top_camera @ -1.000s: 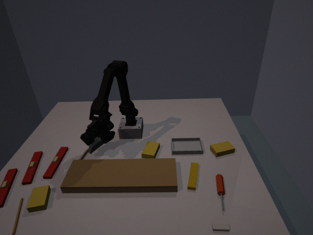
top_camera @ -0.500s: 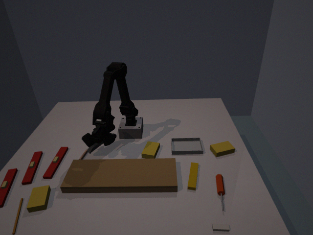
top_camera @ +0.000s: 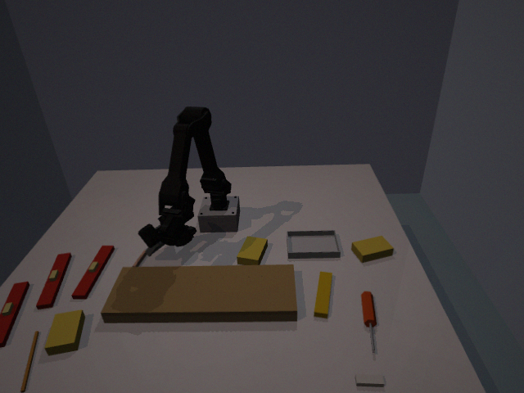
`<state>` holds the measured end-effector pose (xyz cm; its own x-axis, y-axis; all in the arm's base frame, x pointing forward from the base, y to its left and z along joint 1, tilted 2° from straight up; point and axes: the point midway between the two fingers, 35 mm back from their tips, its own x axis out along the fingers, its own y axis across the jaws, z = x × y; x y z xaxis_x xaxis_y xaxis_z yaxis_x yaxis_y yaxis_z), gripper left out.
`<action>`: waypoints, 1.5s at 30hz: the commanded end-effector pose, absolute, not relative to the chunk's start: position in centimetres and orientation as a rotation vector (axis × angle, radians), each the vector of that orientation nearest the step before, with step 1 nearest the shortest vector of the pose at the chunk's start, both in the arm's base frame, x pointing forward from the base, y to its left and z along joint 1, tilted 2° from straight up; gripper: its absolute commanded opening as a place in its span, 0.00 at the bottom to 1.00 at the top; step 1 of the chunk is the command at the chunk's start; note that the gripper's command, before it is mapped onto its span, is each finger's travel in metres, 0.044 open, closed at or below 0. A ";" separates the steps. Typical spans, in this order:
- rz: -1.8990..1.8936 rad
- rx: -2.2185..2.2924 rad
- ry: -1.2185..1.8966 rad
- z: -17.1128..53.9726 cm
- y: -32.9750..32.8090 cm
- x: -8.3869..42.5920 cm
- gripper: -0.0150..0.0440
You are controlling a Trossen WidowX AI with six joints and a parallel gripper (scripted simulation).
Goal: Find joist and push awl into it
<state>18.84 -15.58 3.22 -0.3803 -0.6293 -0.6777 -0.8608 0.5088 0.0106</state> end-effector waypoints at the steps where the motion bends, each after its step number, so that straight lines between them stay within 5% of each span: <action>1: 0.465 -1.231 2.161 3.3 -15.6 18.9 0.25; 45: 0.395 -1.304 2.257 2.3 -14.5 19.9 0.25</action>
